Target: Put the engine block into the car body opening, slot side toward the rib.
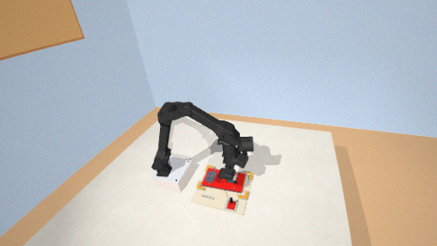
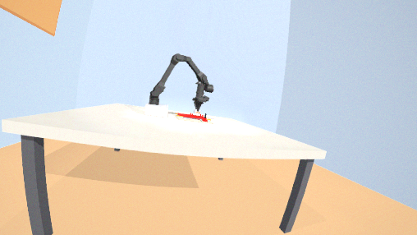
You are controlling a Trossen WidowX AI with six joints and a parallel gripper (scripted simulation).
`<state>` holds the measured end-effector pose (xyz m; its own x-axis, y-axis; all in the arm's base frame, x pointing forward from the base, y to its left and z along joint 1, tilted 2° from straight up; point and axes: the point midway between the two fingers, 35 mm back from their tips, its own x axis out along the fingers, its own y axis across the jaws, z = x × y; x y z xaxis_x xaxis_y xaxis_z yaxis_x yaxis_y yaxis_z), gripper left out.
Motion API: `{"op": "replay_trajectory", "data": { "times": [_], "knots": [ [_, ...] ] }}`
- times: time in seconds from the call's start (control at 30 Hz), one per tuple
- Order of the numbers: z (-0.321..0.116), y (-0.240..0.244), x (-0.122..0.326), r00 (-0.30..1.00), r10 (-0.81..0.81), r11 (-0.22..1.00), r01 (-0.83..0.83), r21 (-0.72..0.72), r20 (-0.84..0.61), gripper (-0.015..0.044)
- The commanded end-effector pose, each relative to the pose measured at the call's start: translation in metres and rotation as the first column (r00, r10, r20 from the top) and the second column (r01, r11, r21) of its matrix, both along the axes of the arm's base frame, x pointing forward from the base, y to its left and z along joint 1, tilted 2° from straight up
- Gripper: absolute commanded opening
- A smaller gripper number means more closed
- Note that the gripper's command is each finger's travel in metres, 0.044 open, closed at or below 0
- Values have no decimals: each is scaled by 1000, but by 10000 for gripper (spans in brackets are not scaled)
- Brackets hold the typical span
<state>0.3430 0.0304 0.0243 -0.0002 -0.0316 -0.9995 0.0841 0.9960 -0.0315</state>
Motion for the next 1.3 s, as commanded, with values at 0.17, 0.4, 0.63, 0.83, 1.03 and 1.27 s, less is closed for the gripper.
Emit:
{"op": "replay_trajectory", "data": {
  "times": [0.17,0.4,0.63,0.83,1.03,1.27],
  "knots": [
    [0,1,0,1000,-26,1000,26,5,3,160],
    [1,2,1,1000,-9,1000,9,5,3,160],
    [1,3,1,1000,3,1000,-3,5,2,160],
    [1,3,1,1000,3,1000,-3,5,2,160],
    [1,3,0,1000,-23,1000,23,5,3,160],
    [-2,2,0,1000,-22,1000,22,5,3,160]
  ]
}}
